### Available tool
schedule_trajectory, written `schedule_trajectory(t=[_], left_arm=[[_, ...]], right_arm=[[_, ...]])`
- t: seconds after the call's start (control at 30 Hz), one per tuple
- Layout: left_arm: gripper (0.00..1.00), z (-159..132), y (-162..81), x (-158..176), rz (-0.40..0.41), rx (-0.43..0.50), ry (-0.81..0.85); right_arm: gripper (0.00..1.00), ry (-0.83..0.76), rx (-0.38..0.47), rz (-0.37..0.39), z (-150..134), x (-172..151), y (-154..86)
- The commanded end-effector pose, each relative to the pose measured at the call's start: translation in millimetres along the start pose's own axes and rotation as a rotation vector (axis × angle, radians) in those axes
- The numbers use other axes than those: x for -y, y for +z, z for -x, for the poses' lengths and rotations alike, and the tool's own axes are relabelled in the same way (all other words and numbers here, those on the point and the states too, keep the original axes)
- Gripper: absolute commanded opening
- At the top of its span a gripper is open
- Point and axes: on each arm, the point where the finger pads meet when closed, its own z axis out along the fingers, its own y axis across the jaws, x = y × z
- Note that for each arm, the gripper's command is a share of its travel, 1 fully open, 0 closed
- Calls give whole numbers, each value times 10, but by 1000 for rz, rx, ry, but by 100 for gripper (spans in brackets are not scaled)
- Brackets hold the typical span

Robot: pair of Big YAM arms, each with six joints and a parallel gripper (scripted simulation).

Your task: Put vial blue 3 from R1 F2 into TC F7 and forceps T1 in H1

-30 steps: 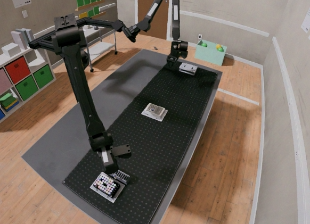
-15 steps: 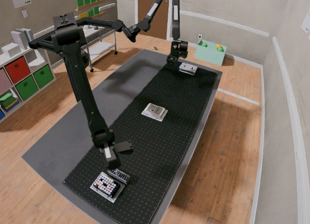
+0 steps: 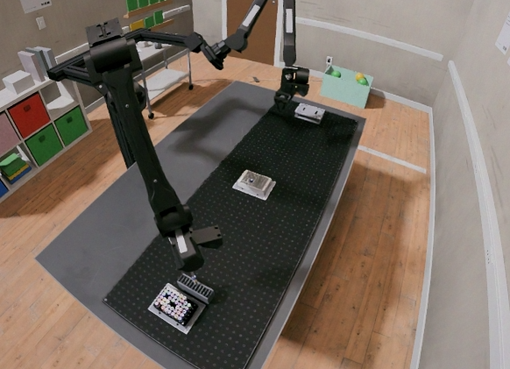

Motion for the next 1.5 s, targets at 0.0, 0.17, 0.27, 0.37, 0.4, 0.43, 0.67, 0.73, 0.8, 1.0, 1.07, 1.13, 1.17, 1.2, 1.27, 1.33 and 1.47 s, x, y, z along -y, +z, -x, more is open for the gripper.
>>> schedule_trajectory(t=[0.0, 0.17, 0.27, 0.37, 0.4, 0.43, 0.67, 0.73, 0.8, 1.0, 1.07, 1.13, 1.17, 1.2, 1.27, 1.33, 1.47], left_arm=[[100, 36, -9, -14, 3, 13, 1], [100, 36, -9, -14, 3, 13, 1], [100, 36, -9, -14, 3, 13, 1], [100, 36, -9, -14, 3, 13, 1], [100, 36, -9, -14, 3, 13, 1], [100, 36, -9, -14, 3, 13, 1], [100, 36, -9, -14, 3, 13, 1], [100, 36, -9, -14, 3, 13, 1], [100, 36, -9, -14, 3, 13, 1], [100, 36, -9, -14, 3, 13, 1], [100, 36, -9, -14, 3, 13, 1], [100, 36, -9, -14, 3, 13, 1], [100, 36, -9, -14, 3, 13, 1], [100, 36, -9, -14, 3, 13, 1], [100, 36, -9, -14, 3, 13, 1], [100, 36, -9, -14, 3, 13, 1], [100, 36, -9, -14, 3, 13, 1]], right_arm=[[9, 8, 13, -23, 104, 6, -90], [9, 8, 13, -19, 155, -73, -71], [9, 9, 13, -22, 186, -106, -81], [9, 8, 5, 6, 173, -210, 50], [9, 6, 8, 1, 203, -210, 26], [9, 7, 10, -5, 215, -201, -4], [9, 8, 12, -12, 288, -271, -36], [9, 8, 13, -15, 309, -288, -49], [9, 10, 15, -24, 331, -286, -87], [9, 7, 10, -4, 370, -408, 4], [9, 8, 12, -13, 392, -405, -35], [9, 10, 14, -20, 413, -403, -71], [9, 10, 14, -20, 423, -417, -71], [9, 9, 14, -18, 433, -438, -61], [9, 8, 13, -13, 453, -484, -35], [9, 9, 14, -16, 474, -499, -50], [9, 10, 15, -21, 495, -510, -70]])
